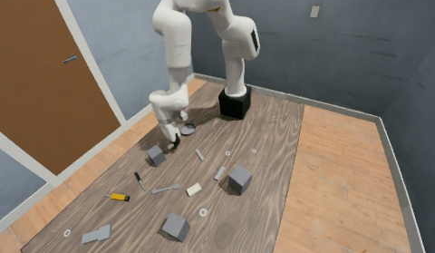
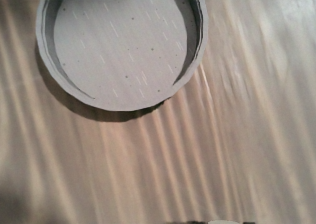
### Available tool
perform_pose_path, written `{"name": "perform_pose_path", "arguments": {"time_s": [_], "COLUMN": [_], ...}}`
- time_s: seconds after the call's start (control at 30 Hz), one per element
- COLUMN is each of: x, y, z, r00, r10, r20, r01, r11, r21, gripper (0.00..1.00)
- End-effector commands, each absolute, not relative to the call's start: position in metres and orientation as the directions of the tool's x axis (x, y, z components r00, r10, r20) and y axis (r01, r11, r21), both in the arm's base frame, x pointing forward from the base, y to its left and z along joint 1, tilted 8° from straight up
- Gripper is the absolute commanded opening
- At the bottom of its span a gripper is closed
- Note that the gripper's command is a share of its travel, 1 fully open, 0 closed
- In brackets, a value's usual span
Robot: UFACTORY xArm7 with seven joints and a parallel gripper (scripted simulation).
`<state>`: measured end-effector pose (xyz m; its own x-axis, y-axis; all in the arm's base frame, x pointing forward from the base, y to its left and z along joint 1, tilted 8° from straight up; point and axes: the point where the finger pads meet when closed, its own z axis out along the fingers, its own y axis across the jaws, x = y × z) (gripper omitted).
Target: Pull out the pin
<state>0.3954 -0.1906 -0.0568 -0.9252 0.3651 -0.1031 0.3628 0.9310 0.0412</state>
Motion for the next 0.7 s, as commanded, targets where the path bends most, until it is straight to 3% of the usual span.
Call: {"name": "perform_pose_path", "arguments": {"time_s": [0.0,0.67], "x": [0.3972,0.4061], "y": [-0.1915,-0.1918], "z": [-0.0554,-0.046], "r00": [-0.925,-0.928], "r10": [0.365,0.364], "r20": [-0.107,-0.081], "r01": [0.363,0.362], "r11": [0.931,0.931], "r21": [0.041,0.045], "gripper": [0.0,0.0]}}
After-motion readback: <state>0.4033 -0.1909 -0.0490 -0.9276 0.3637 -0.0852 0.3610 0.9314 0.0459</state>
